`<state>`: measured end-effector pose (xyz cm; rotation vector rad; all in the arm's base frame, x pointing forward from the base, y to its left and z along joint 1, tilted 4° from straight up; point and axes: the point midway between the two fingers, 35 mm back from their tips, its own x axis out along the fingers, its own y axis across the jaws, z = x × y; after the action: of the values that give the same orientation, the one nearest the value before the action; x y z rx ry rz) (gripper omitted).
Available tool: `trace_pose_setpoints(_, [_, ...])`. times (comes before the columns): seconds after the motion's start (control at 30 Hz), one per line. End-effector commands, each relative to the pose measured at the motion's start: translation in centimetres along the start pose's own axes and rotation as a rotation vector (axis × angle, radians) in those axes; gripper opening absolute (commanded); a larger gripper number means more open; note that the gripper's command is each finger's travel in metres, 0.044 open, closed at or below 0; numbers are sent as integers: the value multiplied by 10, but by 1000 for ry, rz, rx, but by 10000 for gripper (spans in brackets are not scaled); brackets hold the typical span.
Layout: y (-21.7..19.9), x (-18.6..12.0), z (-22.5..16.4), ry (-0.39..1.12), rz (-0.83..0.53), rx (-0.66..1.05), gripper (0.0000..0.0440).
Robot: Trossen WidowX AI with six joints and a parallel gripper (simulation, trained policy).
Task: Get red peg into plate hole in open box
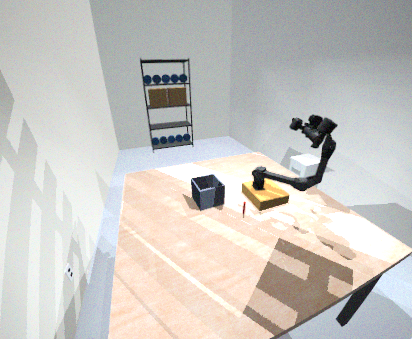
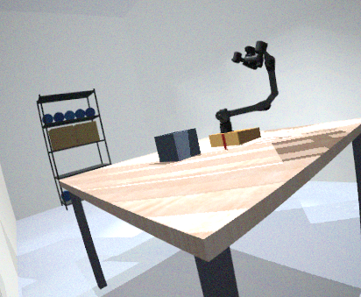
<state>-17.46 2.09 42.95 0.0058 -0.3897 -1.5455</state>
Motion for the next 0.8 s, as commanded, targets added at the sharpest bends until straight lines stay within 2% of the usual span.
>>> trace_pose_setpoints(0.0, [8,0,-7,32,-18,-27,440])
trace_pose_setpoints(0.77, [39,-2,-29,141,-61,-50,440])
